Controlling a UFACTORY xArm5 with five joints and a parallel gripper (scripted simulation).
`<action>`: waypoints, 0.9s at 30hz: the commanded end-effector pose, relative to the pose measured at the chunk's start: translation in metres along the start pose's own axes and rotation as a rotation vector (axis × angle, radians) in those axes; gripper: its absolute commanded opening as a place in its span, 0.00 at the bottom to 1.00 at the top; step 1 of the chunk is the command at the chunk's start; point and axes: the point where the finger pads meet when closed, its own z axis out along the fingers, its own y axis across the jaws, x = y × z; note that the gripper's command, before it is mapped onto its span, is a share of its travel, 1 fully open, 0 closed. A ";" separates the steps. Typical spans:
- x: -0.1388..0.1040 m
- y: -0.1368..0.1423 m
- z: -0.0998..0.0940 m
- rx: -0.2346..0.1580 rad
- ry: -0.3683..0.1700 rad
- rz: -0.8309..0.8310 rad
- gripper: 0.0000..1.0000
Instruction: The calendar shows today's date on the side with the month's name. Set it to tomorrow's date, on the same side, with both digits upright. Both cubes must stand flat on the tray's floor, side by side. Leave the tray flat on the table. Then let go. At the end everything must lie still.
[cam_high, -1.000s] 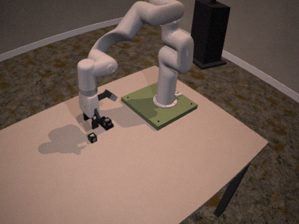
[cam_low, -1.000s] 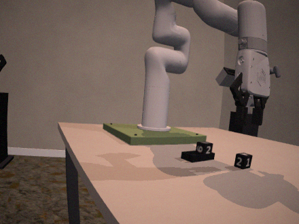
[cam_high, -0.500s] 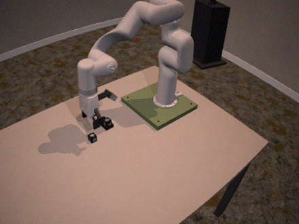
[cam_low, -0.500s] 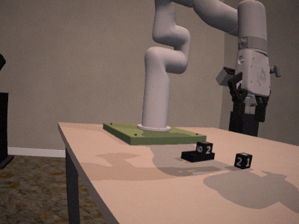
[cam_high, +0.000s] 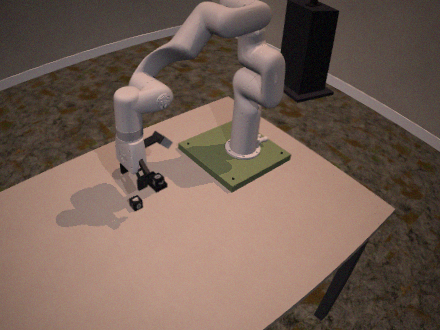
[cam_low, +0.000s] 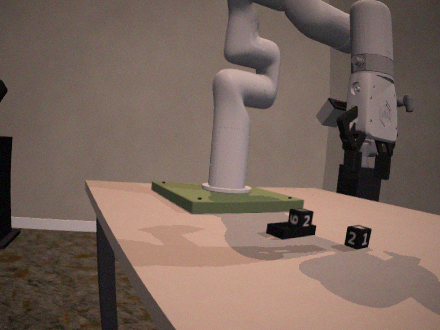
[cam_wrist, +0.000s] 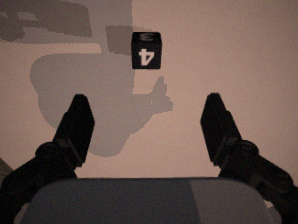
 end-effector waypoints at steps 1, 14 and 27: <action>-0.003 0.000 -0.002 0.000 -0.004 -0.088 1.00; -0.009 0.000 -0.003 0.001 -0.004 -0.462 1.00; -0.015 0.000 -0.004 0.002 -0.003 -0.813 1.00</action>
